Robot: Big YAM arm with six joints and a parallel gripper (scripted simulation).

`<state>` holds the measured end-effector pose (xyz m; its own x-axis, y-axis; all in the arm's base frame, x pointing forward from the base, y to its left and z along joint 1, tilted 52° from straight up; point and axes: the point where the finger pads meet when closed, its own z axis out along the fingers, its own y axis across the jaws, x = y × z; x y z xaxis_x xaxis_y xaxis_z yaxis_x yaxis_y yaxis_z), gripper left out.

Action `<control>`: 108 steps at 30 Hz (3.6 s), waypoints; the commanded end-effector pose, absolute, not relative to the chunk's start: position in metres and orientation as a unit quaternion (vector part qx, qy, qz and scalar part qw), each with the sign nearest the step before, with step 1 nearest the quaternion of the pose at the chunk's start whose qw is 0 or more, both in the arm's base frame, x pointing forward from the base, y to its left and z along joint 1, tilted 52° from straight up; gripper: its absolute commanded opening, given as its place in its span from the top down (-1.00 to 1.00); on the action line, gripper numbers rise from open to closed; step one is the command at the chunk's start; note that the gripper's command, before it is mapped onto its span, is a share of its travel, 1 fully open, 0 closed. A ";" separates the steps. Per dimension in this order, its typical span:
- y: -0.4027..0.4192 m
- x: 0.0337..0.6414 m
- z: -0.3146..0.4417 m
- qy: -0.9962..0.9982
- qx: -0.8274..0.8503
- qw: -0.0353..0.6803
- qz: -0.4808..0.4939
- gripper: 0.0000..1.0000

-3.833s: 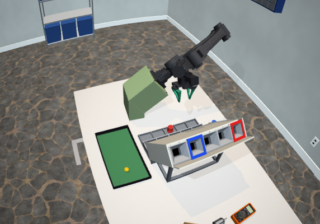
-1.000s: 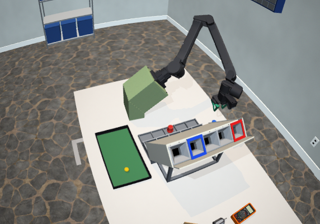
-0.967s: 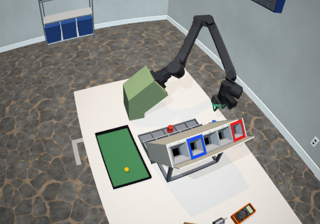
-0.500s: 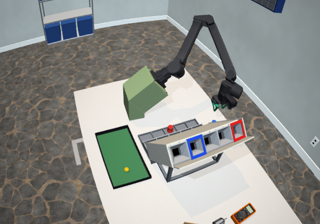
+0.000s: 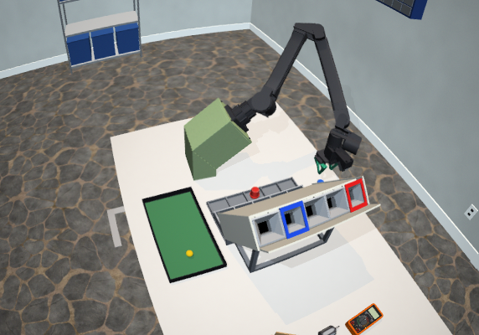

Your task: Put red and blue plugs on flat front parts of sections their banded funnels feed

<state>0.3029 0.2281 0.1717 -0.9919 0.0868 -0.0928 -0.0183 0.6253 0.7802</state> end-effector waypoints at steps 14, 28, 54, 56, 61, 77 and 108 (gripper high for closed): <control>0.266 0.313 0.134 0.899 0.044 0.046 0.434 -0.27; 0.265 0.313 0.137 0.898 0.044 0.048 0.435 -0.27; 0.273 0.309 0.131 0.899 0.037 0.043 0.434 -0.27; 0.275 0.309 0.130 0.899 0.037 0.043 0.434 -0.27; 0.281 0.309 0.125 0.899 0.037 0.043 0.434 -0.27; 0.296 0.310 0.112 0.899 0.036 0.043 0.434 -0.27; 0.294 0.311 0.112 0.900 0.040 0.042 0.433 -0.27</control>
